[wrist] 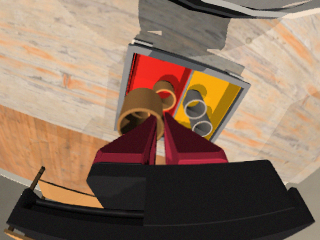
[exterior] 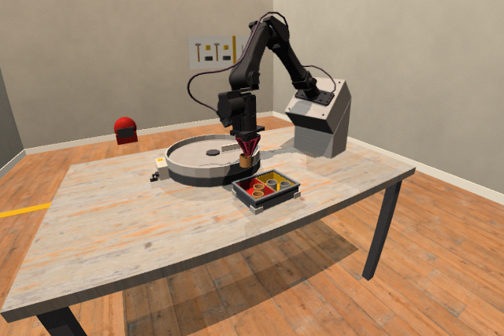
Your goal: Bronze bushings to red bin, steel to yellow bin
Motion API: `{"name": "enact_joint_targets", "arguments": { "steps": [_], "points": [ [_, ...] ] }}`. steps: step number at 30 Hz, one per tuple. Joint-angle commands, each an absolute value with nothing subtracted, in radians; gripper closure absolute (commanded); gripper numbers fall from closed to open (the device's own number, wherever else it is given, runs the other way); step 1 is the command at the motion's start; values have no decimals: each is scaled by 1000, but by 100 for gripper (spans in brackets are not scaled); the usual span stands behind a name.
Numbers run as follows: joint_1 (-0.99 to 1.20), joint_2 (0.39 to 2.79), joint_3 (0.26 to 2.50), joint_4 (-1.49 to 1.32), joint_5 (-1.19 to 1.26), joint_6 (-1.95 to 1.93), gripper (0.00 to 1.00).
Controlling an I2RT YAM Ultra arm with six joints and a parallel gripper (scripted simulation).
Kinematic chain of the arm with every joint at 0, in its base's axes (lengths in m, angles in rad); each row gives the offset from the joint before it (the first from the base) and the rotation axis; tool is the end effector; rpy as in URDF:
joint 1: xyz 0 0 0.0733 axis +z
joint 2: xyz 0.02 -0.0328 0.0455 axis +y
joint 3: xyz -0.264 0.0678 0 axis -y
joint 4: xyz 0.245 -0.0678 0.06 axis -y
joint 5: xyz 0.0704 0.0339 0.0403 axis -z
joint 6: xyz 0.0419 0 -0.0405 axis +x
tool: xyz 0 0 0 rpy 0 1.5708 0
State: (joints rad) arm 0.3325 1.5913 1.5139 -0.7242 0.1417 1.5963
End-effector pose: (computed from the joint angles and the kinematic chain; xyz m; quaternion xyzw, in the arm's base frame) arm 0.3343 0.1103 0.3431 0.5676 0.7304 0.2701 0.2672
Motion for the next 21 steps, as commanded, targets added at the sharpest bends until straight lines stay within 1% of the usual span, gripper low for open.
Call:
{"name": "enact_joint_targets", "arguments": {
  "steps": [1,21],
  "points": [
    [329,1581,1549,-736,157,1591,100],
    [320,1584,1554,-736,155,1590,100]
  ]
}}
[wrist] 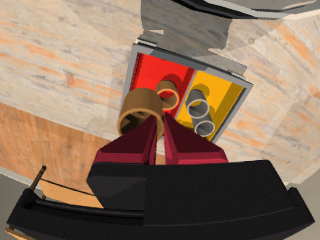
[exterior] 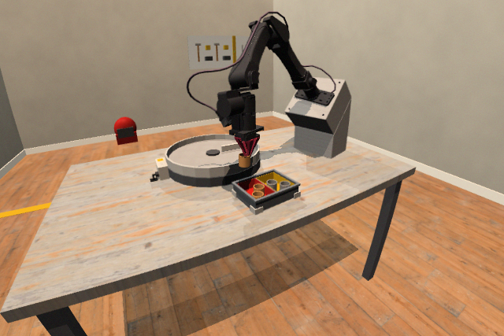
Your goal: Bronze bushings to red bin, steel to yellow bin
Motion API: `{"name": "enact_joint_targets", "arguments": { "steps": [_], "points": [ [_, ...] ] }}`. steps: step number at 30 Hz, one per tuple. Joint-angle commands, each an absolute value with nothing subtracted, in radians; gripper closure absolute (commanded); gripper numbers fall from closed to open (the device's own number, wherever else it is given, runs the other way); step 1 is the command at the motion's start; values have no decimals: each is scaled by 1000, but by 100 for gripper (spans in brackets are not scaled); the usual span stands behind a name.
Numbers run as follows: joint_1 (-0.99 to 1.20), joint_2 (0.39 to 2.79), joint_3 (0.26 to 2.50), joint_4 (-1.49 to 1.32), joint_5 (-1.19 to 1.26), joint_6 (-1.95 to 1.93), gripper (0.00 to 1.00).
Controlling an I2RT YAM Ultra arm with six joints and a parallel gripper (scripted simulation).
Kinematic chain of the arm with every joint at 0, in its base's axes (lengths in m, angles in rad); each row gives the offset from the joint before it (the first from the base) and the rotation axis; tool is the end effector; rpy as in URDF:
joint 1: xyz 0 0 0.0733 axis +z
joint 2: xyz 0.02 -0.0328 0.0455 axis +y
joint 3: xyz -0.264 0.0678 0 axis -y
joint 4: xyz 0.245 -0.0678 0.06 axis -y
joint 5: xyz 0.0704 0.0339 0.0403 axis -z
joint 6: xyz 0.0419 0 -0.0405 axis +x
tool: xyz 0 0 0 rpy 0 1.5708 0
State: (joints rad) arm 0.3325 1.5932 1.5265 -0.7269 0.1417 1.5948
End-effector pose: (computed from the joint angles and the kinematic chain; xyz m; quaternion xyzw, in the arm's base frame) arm 0.3349 0.1106 0.3464 0.5664 0.7295 0.2730 0.2694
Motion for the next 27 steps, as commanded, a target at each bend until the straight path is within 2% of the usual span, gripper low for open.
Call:
{"name": "enact_joint_targets", "arguments": {
  "steps": [1,27],
  "points": [
    [320,1584,1554,-736,155,1590,100],
    [312,1633,1503,-671,138,1581,100]
  ]
}}
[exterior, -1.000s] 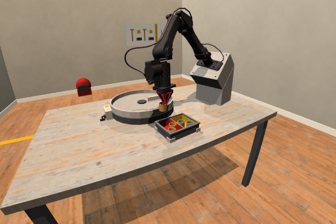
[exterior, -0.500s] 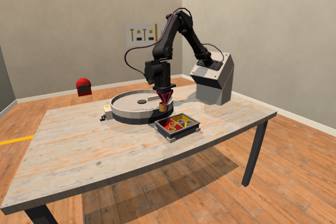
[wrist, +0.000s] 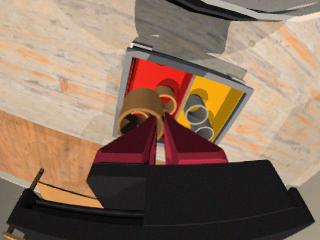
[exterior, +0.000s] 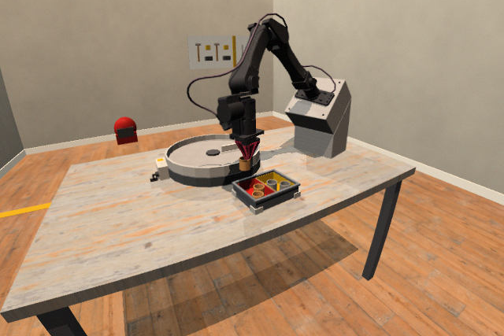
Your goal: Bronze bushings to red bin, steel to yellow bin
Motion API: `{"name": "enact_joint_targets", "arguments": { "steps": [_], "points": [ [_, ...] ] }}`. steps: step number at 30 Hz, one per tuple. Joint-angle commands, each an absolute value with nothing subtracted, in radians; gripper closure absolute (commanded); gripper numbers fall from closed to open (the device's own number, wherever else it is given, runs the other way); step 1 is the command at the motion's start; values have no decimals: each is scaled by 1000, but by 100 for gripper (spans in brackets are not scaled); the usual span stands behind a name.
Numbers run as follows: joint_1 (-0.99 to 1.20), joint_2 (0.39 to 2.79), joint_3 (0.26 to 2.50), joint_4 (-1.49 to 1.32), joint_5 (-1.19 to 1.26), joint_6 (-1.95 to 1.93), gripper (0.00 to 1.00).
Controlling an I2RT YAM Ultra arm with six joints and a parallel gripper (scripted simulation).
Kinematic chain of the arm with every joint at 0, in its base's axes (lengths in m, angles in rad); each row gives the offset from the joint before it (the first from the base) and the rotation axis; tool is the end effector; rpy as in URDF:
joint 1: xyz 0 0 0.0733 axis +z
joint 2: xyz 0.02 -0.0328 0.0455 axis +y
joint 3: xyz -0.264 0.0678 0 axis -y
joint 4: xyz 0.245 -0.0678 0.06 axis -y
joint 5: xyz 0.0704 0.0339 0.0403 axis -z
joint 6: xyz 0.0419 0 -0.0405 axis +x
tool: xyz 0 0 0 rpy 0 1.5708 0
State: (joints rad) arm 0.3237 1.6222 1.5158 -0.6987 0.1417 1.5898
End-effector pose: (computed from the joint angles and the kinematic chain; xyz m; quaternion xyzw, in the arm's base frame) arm 0.3437 0.1102 0.3353 0.5687 0.7303 0.2667 0.2684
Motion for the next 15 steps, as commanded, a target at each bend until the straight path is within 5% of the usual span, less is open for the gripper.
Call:
{"name": "enact_joint_targets", "arguments": {
  "steps": [1,15],
  "points": [
    [309,1644,1513,-656,131,1578,100],
    [295,1716,1509,-534,122,1567,100]
  ]
}}
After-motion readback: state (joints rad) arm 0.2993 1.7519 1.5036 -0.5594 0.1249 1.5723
